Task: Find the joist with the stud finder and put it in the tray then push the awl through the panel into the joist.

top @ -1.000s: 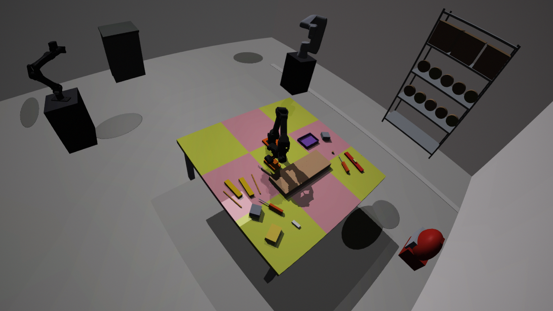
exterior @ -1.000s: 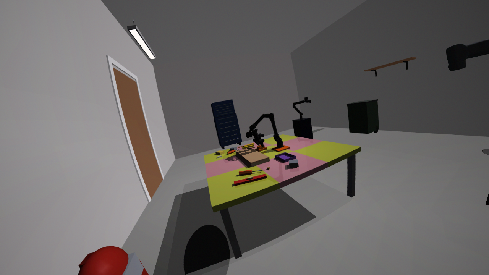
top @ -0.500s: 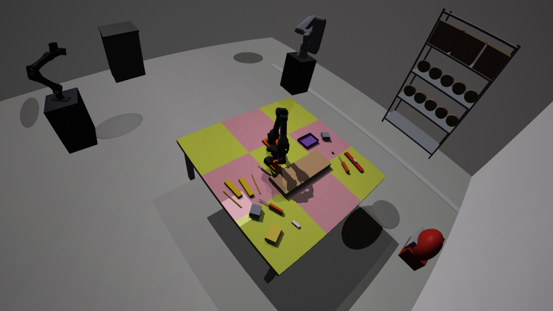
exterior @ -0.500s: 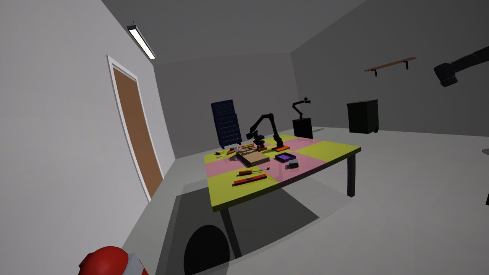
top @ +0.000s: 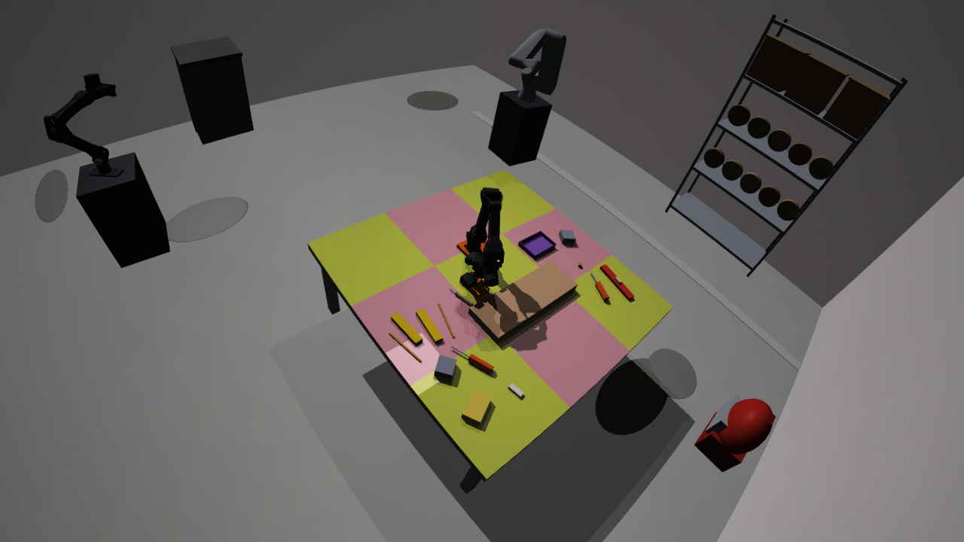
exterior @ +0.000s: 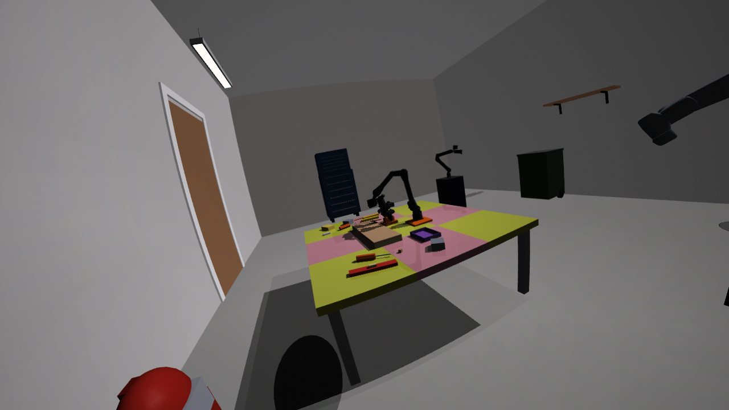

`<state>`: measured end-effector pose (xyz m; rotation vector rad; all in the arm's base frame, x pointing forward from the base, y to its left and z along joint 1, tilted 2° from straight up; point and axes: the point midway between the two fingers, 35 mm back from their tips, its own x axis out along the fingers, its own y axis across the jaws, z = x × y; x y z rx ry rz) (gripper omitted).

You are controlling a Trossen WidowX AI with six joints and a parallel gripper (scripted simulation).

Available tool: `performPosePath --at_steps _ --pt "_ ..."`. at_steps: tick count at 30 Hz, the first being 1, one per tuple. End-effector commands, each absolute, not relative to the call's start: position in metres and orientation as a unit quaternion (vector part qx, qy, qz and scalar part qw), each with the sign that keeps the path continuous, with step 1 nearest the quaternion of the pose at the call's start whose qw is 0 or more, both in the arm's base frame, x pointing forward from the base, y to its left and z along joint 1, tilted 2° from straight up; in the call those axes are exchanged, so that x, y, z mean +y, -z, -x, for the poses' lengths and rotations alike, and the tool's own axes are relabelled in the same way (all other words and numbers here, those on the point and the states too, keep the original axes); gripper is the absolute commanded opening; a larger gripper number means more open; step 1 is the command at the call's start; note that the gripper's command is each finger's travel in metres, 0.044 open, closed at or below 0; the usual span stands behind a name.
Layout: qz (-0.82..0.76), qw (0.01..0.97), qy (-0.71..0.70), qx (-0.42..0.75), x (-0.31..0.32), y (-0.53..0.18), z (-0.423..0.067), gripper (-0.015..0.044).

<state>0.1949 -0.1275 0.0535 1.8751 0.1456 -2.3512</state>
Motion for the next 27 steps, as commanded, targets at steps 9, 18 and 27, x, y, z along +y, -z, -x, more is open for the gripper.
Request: performPosePath --at_steps 9,18,27 --pt "-0.623 0.063 0.778 0.046 -0.127 -0.053 -0.196 0.0168" --pt "-0.624 0.063 0.778 0.046 -0.129 -0.081 -0.198 0.0000" --pt "-0.624 0.063 0.778 0.046 -0.129 -0.131 -0.195 0.0000"
